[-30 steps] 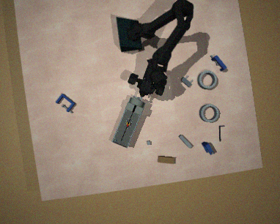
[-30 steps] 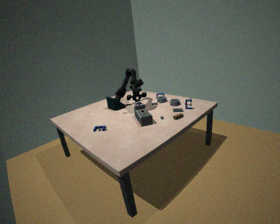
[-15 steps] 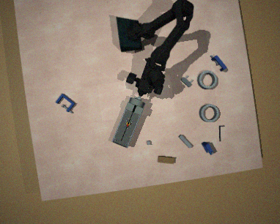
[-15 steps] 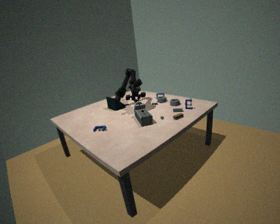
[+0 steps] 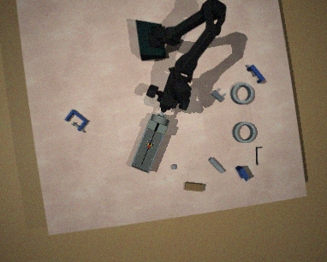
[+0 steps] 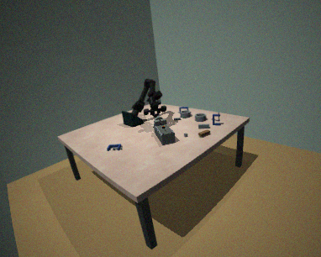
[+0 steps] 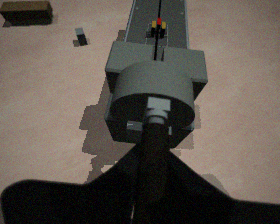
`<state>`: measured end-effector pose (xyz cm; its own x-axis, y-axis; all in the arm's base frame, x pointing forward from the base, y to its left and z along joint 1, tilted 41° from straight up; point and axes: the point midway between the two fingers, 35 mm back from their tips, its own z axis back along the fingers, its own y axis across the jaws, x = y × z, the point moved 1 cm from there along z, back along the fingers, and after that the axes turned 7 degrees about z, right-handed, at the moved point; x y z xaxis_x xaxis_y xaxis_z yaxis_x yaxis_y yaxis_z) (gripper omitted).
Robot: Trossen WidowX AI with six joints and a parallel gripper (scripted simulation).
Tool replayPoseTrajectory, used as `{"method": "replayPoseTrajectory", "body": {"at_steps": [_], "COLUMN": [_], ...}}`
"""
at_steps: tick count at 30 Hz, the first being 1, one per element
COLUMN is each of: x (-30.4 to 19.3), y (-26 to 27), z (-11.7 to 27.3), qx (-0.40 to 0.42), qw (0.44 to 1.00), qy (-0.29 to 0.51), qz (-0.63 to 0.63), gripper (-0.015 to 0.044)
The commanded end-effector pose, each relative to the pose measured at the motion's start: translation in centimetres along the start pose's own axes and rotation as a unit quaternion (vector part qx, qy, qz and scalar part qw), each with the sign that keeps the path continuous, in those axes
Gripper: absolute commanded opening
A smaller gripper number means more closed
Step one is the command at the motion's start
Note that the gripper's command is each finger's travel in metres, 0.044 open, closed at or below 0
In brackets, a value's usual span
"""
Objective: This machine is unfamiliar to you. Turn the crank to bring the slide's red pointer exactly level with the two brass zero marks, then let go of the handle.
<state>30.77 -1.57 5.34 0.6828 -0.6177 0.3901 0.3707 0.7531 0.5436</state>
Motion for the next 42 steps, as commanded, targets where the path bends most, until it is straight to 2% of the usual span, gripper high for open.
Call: {"method": "replayPoseTrajectory", "body": {"at_steps": [1,42], "x": [-0.17,-0.51], "y": [-0.89,-1.49], "z": [-0.01,-0.29], "qx": [-0.012,-0.012], "qw": [1.000,1.000], "qy": [-0.001,-0.001], "qz": [-0.006,-0.006], "gripper": [0.0000,0.0000]}}
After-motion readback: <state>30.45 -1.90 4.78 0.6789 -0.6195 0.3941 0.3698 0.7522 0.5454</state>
